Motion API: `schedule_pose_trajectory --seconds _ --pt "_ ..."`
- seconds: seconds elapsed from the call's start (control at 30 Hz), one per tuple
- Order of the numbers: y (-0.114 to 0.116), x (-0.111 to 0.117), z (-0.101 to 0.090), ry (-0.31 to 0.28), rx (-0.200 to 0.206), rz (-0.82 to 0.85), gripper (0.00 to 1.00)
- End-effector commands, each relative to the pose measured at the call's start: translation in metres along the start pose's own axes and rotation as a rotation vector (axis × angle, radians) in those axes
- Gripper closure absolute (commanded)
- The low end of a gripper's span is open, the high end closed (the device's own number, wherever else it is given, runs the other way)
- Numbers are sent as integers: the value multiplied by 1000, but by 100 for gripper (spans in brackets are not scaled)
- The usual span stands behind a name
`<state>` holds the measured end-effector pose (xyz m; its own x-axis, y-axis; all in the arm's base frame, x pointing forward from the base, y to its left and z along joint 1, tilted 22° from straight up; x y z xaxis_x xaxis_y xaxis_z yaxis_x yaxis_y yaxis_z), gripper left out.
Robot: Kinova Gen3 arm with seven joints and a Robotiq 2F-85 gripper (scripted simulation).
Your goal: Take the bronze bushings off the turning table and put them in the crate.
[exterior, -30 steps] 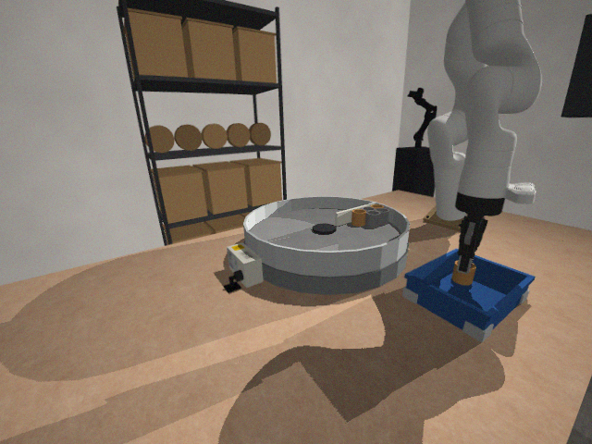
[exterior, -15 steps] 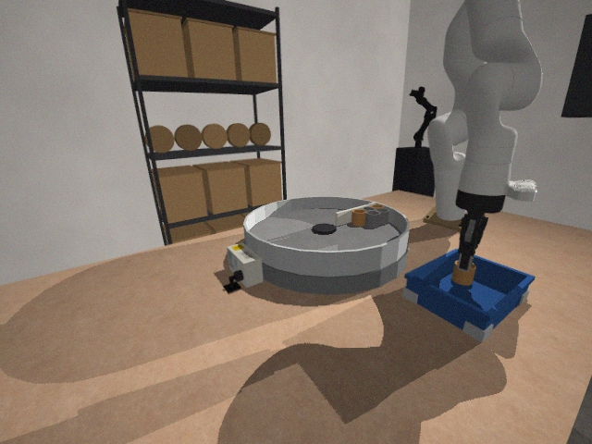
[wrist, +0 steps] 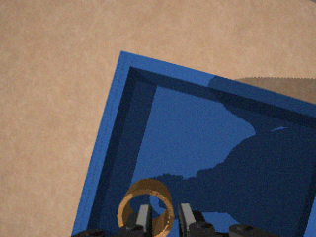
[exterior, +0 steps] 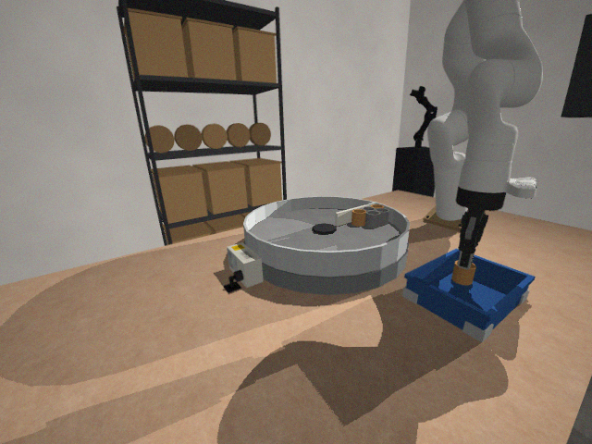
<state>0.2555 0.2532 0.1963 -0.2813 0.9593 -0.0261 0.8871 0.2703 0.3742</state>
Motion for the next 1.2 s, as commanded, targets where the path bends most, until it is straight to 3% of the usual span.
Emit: schedule_pose_trajectory --seconds 0.0,0.73,0.9,1.17 --pt "0 1 -1 2 -1 0 81" --pt "0 0 -6 2 -1 0 81" --pt "0 0 -61 2 -1 0 81" --pt "0 0 -61 2 -1 0 81"
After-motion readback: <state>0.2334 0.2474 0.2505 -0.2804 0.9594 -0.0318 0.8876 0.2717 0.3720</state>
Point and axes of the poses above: the point where the finger pads meet when closed, its own z axis out along the fingers, its own y axis across the jaws, x = y × z, the point moved 4 cm from there along -z, back along the fingers, and after that the axes turned 10 degrees about z, right-handed, at the moved point
